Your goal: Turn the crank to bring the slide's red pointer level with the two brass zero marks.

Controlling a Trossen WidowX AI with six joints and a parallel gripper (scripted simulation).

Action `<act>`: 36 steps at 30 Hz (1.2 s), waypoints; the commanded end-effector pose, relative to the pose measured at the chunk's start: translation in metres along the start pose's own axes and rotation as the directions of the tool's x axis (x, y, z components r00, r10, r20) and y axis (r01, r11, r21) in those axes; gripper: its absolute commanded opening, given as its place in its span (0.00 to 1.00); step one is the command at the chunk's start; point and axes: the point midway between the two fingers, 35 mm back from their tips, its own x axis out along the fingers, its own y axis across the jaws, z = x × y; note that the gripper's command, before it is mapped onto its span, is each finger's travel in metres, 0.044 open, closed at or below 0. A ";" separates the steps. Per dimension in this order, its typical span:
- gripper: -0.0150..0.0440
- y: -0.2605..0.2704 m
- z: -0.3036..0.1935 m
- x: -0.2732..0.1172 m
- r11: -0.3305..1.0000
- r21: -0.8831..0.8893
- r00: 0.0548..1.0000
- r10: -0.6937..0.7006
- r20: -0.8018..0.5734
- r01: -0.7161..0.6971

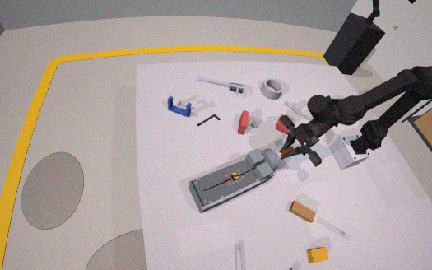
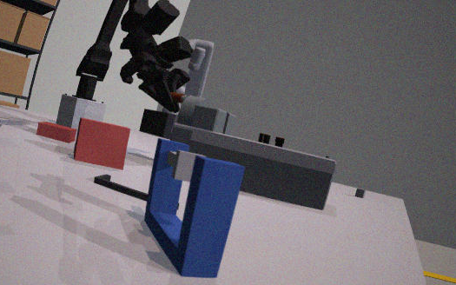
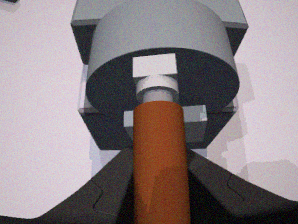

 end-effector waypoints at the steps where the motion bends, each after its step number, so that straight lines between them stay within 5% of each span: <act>1: 0.25 -0.009 0.001 -0.001 1.000 0.002 1.000 -0.026 0.007 0.026; 36: 0.25 -0.017 -0.002 0.001 1.000 0.001 1.000 -0.026 0.007 0.026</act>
